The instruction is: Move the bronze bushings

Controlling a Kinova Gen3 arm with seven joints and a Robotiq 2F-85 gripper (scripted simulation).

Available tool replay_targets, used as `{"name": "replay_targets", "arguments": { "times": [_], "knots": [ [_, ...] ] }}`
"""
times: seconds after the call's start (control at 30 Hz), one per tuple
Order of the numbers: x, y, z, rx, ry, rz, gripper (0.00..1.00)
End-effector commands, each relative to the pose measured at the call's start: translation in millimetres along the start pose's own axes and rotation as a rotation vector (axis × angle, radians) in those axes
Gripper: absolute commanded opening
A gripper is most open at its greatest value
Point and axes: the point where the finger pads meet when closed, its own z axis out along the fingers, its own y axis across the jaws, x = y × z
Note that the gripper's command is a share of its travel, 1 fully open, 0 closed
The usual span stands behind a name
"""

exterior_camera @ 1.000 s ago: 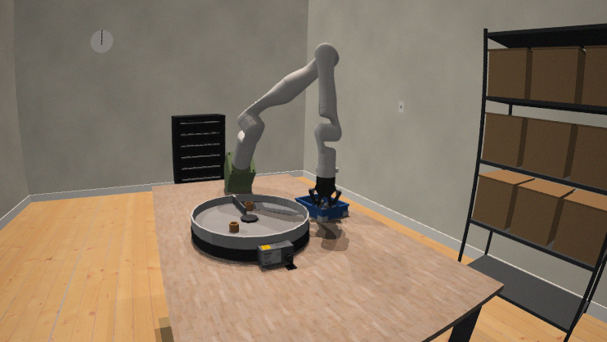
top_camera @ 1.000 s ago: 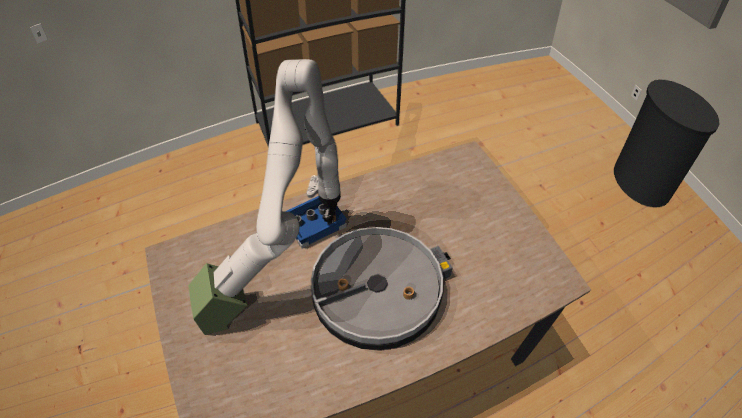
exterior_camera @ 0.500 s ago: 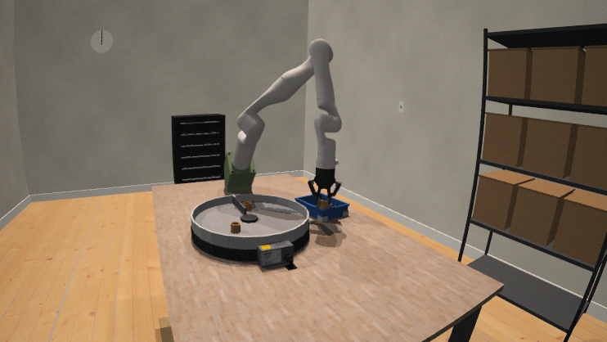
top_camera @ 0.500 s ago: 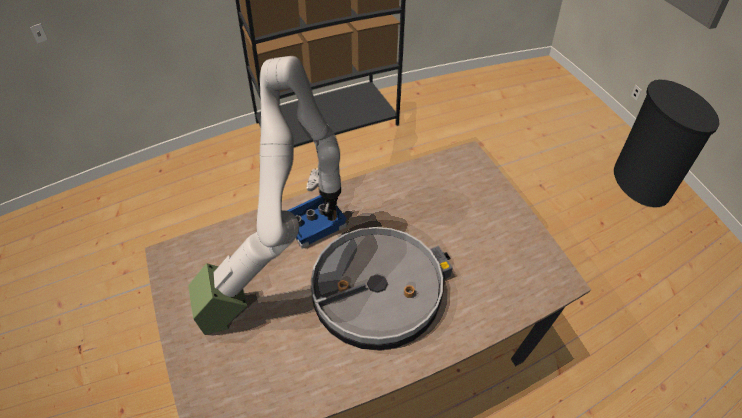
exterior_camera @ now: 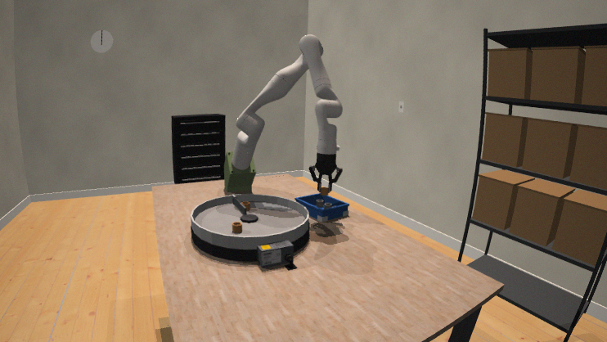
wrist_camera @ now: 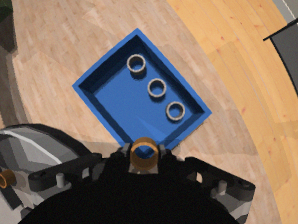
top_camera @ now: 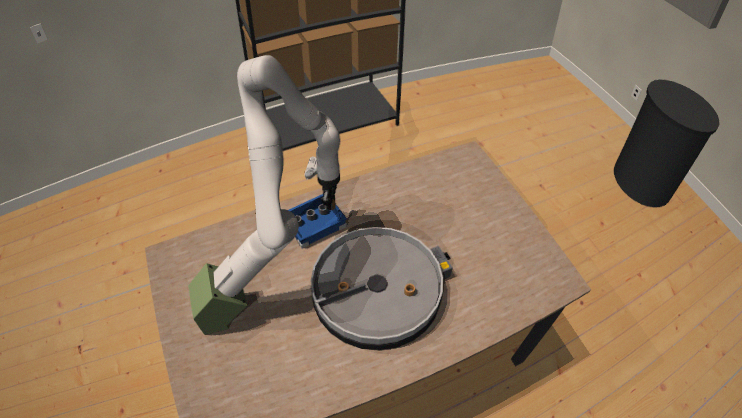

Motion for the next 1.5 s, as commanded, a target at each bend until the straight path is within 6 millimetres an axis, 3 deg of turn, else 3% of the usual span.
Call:
{"name": "replay_targets", "arguments": {
  "times": [0.0,1.47],
  "knots": [
    [4.5,4.0,-8.2,-0.011,-0.001,-0.016,0.0],
    [4.5,3.9,-13.6,-0.011,-0.001,-0.016,0.0]
  ]
}}
